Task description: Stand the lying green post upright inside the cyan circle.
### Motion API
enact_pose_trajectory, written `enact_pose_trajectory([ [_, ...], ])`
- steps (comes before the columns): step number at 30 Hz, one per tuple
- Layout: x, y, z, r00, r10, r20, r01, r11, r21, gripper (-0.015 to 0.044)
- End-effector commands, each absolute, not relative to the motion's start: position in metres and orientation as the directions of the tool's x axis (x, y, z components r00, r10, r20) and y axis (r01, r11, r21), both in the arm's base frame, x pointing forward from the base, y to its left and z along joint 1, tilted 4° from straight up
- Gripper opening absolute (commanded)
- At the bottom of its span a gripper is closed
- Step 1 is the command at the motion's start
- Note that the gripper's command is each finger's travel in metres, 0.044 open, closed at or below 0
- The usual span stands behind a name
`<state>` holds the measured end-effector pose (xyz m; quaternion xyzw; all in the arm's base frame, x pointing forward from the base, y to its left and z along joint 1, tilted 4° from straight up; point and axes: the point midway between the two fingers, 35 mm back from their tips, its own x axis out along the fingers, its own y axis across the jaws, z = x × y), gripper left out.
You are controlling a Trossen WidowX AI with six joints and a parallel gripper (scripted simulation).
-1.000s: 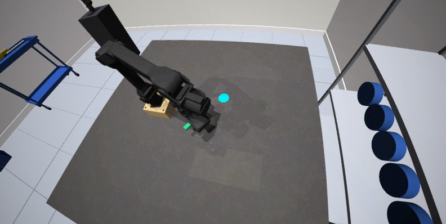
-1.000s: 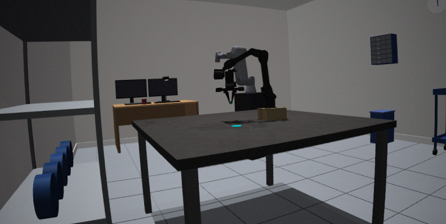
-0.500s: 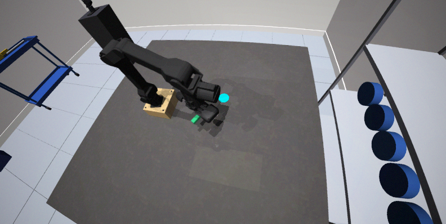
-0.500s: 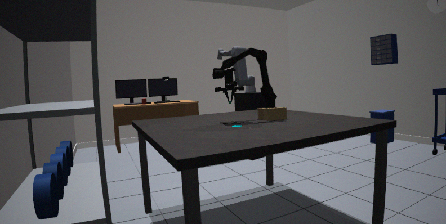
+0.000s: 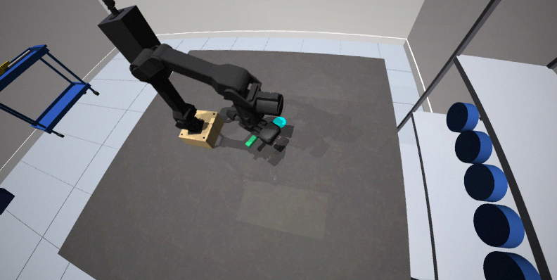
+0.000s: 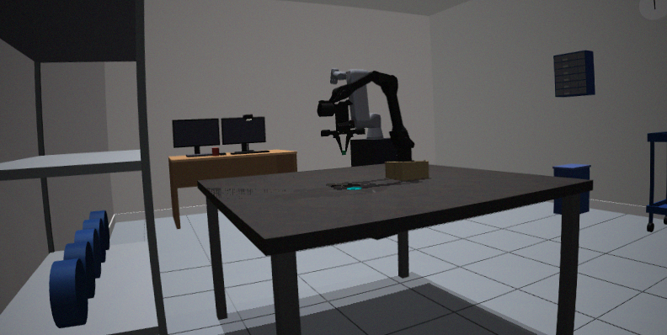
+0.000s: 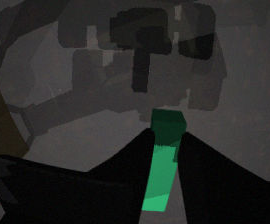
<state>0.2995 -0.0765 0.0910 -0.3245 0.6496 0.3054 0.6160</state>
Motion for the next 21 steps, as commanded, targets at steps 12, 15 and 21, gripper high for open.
enact_pose_trajectory([
  [12, 0.323, -0.045, 0.093, -0.025, -0.040, -0.999, -0.805, 0.593, -0.003, 0.0023],
  [15, 0.327, -0.038, 0.094, -0.025, -0.040, -0.999, -0.807, 0.590, -0.004, 0.0023],
  [21, 0.334, -0.024, 0.094, -0.024, -0.040, -0.999, -0.811, 0.586, -0.004, 0.0023],
])
